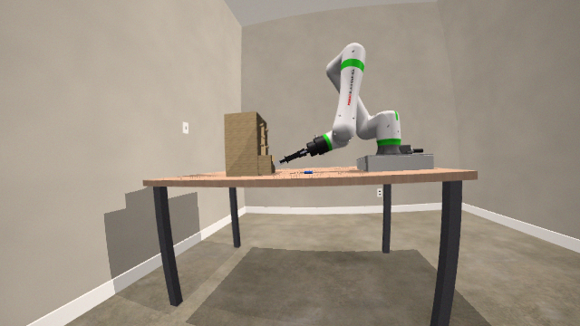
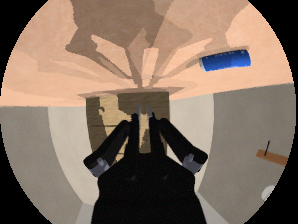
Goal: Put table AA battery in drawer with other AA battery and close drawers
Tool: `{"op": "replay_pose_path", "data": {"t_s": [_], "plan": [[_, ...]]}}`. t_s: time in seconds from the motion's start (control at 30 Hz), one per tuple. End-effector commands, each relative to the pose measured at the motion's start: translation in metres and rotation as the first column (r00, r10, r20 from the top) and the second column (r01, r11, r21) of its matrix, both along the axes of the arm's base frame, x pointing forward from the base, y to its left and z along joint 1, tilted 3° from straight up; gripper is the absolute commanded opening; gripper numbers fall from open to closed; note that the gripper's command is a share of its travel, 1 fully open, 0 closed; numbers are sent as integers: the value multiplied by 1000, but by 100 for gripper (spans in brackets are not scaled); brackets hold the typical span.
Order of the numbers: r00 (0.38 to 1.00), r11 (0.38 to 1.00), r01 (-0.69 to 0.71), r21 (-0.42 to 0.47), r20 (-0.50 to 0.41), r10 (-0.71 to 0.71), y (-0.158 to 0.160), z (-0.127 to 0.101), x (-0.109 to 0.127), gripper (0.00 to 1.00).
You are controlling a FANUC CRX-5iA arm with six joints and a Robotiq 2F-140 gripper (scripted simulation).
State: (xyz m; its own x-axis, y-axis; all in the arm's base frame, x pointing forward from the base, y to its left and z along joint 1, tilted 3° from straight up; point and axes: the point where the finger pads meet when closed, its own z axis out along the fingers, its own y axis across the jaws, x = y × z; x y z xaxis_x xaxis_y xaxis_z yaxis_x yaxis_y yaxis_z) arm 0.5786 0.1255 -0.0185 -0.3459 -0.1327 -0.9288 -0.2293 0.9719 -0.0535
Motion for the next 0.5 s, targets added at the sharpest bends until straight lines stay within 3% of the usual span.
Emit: {"op": "replay_pose_path", "data": {"t_s": [0.0, 0.47], "plan": [[1000, 1000, 0, 0, 0, 0, 0, 0, 0, 8], [1000, 1000, 0, 0, 0, 0, 0, 0, -2, 8]]}}
